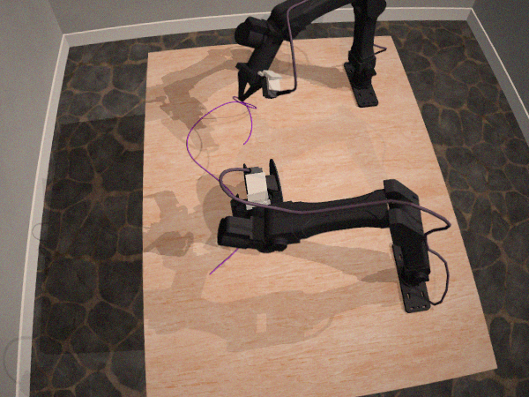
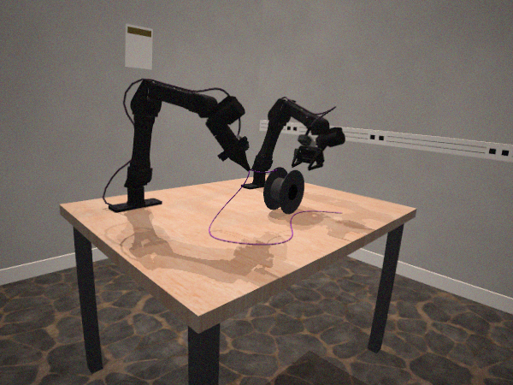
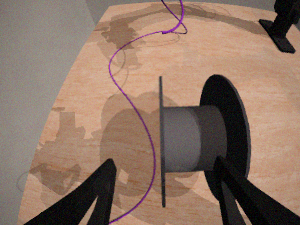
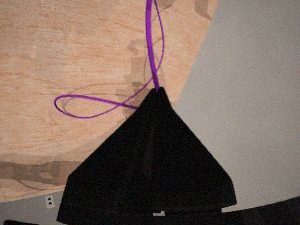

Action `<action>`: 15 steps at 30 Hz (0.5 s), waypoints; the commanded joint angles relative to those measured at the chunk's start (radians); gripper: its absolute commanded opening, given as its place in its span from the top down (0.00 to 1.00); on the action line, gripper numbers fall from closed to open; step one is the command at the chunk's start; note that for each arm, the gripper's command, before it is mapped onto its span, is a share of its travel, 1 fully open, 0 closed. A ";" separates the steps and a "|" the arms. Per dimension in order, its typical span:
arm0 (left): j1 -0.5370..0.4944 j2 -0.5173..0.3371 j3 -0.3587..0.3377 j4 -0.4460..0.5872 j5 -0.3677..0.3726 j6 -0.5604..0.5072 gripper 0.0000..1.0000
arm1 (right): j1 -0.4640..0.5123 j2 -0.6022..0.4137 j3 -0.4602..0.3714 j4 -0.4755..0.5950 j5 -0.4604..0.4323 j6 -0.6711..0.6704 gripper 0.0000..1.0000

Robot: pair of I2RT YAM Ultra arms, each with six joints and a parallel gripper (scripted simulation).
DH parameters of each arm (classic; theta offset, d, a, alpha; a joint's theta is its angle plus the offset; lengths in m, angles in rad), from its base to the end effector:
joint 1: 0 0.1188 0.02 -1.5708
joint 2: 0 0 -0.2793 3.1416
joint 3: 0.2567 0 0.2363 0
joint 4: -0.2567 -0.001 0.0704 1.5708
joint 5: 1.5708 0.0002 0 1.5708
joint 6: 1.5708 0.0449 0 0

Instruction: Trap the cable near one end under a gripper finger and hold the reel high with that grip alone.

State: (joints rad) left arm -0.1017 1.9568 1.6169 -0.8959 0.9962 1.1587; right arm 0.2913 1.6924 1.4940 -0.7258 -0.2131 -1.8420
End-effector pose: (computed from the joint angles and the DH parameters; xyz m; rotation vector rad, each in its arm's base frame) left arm 0.3859 -0.0763 0.2683 1.4790 1.6798 -0.8567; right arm 0.3404 0.1130 0.3185 -2.2389 1.1326 -0.3965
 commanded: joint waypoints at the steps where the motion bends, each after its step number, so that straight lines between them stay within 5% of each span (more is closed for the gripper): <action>1: 0.010 -0.006 0.037 -0.005 0.021 0.001 0.25 | 0.019 0.005 0.047 -0.008 0.017 0.030 1.00; 15: 0.005 -0.002 0.001 0.008 0.021 0.002 0.25 | 0.071 0.020 0.072 -0.010 0.054 0.076 1.00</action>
State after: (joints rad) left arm -0.1009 1.9564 1.6222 -0.8959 0.9966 1.1587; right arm 0.3683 1.7176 1.5295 -0.7246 -0.1719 -1.7851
